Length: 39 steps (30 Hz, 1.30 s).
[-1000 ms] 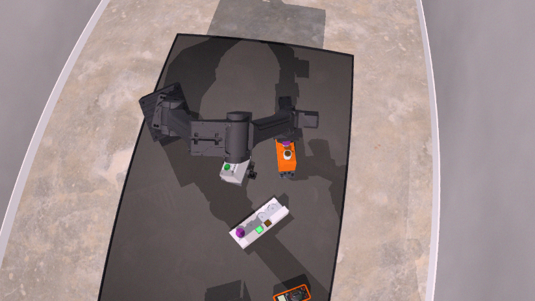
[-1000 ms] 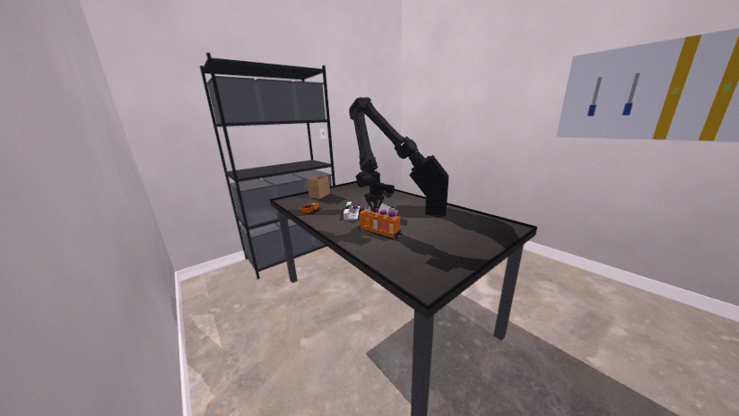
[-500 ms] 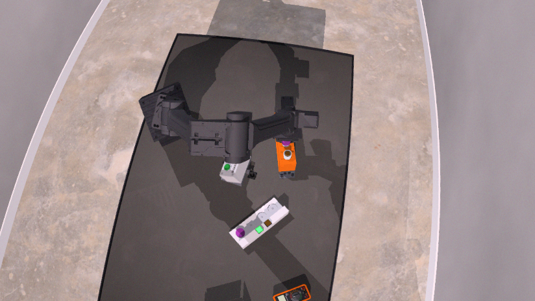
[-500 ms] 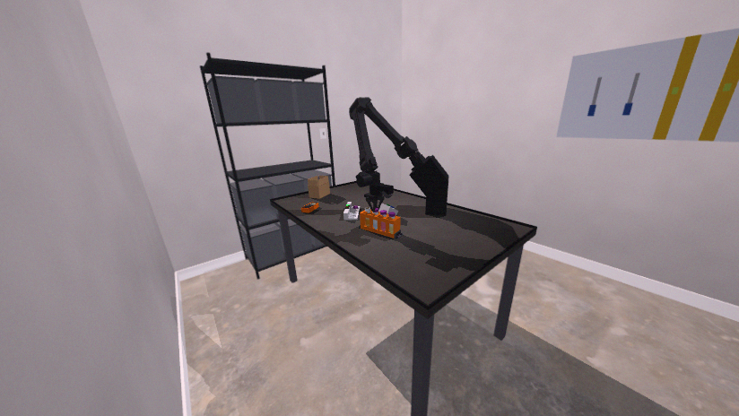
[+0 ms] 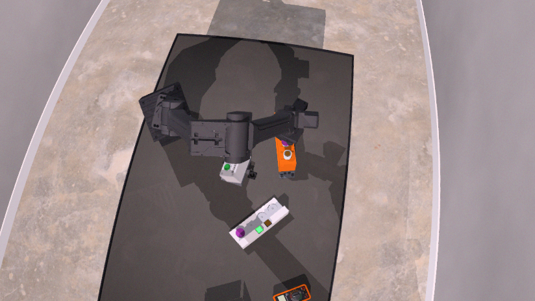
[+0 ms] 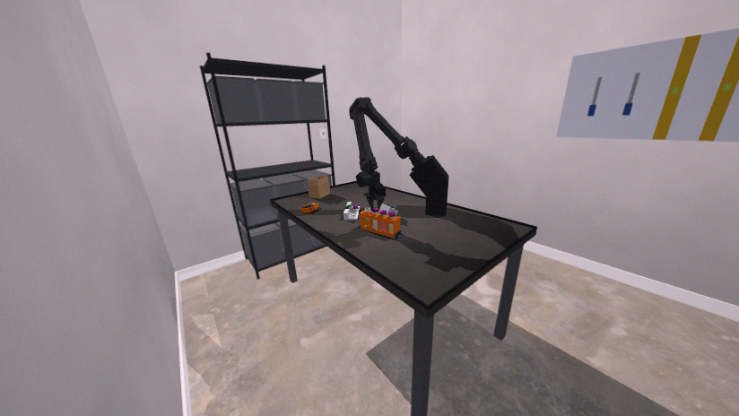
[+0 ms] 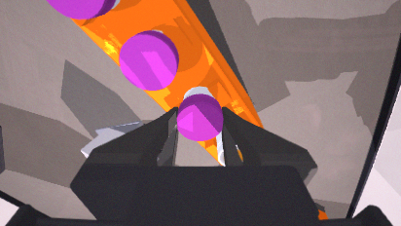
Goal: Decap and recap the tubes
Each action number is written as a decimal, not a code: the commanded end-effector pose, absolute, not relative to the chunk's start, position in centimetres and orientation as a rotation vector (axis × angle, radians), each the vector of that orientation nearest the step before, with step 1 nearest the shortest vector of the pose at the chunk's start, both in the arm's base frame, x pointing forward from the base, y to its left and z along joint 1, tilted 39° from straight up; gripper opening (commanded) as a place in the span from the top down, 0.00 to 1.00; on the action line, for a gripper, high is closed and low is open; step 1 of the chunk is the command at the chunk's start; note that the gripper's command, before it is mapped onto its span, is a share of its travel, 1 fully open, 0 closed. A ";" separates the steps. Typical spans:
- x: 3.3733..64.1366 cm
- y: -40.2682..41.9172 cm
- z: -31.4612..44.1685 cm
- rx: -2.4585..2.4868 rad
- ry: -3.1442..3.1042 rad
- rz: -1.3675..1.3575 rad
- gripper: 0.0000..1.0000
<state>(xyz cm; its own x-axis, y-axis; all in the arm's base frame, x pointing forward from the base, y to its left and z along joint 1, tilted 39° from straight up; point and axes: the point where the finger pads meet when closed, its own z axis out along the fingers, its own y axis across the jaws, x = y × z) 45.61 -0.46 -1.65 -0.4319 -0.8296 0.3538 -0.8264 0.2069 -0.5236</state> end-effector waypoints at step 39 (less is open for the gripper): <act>46.7 -1.0 -2.0 0.669 2.462 -0.582 1.00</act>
